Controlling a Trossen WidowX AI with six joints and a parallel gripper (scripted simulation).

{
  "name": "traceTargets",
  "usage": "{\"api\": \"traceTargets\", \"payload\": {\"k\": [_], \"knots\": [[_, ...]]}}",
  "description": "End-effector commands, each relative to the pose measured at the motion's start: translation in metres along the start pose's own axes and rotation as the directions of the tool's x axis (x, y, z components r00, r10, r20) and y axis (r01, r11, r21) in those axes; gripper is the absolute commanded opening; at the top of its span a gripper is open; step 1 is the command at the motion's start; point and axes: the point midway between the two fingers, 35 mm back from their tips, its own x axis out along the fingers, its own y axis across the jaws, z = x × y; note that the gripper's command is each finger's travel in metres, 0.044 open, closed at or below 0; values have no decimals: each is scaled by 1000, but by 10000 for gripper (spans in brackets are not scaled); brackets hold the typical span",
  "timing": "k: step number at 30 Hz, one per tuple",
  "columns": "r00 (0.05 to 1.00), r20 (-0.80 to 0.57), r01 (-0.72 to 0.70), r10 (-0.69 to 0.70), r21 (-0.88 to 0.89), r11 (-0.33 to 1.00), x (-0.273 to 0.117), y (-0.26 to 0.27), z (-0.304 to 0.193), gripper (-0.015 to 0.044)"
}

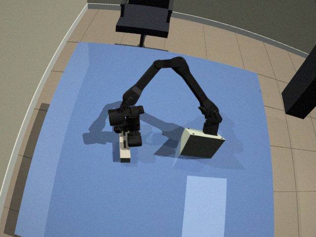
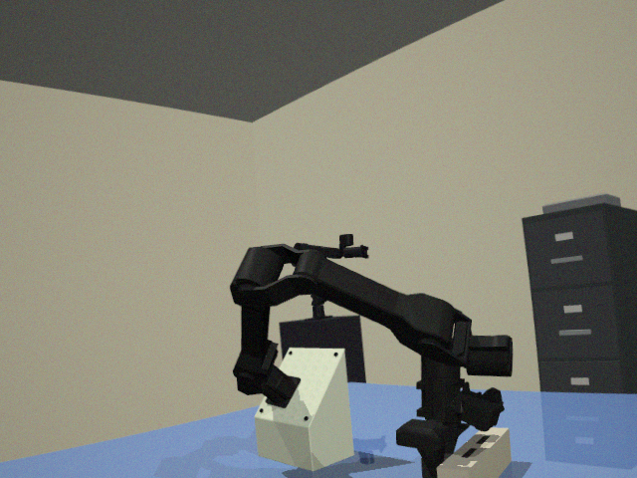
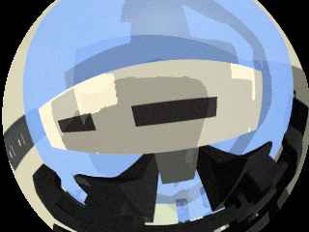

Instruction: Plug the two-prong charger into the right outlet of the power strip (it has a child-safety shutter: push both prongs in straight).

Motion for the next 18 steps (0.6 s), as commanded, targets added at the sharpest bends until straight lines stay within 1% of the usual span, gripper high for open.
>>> {"api": "traceTargets", "payload": {"k": [1,18], "knots": [[1000,18,-2,2,21,1000,-1,-1,9,0],[1000,18,-2,2,21,1000,0,-1,7,0]]}}
